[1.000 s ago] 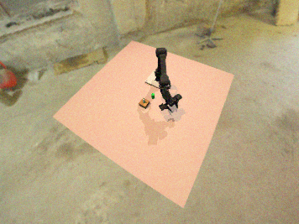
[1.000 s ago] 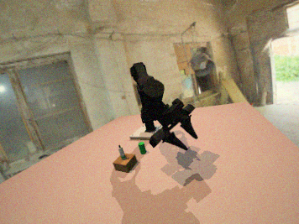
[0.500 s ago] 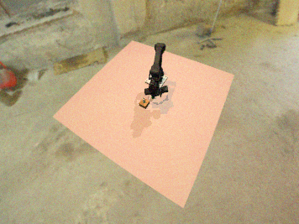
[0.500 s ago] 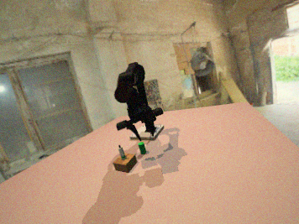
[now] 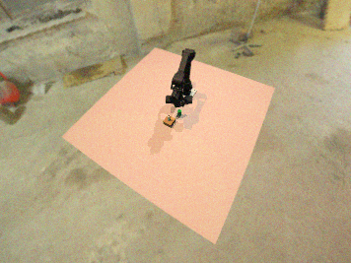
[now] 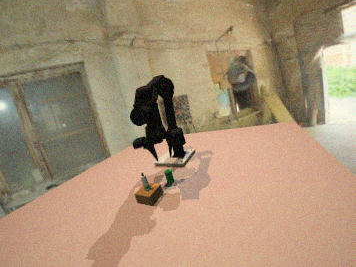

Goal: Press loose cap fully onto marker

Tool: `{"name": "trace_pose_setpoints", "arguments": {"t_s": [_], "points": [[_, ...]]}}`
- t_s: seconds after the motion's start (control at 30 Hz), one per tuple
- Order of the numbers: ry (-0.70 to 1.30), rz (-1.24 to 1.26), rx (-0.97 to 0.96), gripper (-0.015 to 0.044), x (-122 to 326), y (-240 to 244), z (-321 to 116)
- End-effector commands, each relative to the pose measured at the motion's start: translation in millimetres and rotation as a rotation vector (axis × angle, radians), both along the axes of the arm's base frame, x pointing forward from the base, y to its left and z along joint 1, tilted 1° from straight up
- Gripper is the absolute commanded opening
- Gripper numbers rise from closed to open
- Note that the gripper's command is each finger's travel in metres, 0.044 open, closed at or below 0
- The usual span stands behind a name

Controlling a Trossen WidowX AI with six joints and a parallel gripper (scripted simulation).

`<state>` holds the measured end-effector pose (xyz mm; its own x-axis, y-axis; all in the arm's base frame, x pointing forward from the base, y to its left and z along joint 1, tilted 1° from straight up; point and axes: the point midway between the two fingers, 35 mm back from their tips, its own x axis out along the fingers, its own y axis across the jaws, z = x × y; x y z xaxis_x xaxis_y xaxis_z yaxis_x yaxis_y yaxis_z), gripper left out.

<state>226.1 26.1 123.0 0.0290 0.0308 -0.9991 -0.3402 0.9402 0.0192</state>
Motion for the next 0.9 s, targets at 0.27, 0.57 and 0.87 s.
{"name": "trace_pose_setpoints", "arguments": {"t_s": [0.27, 0.57, 0.87], "points": [[0.016, 0.000, -0.008, 0.0244, -2.4, -1.2, -38.3], [0.016, 0.000, -0.008, 0.0244, -1.3, -0.9, -47.2], [0.016, 0.000, -0.008, 0.0244, -0.3, -0.4, -61.8]]}}
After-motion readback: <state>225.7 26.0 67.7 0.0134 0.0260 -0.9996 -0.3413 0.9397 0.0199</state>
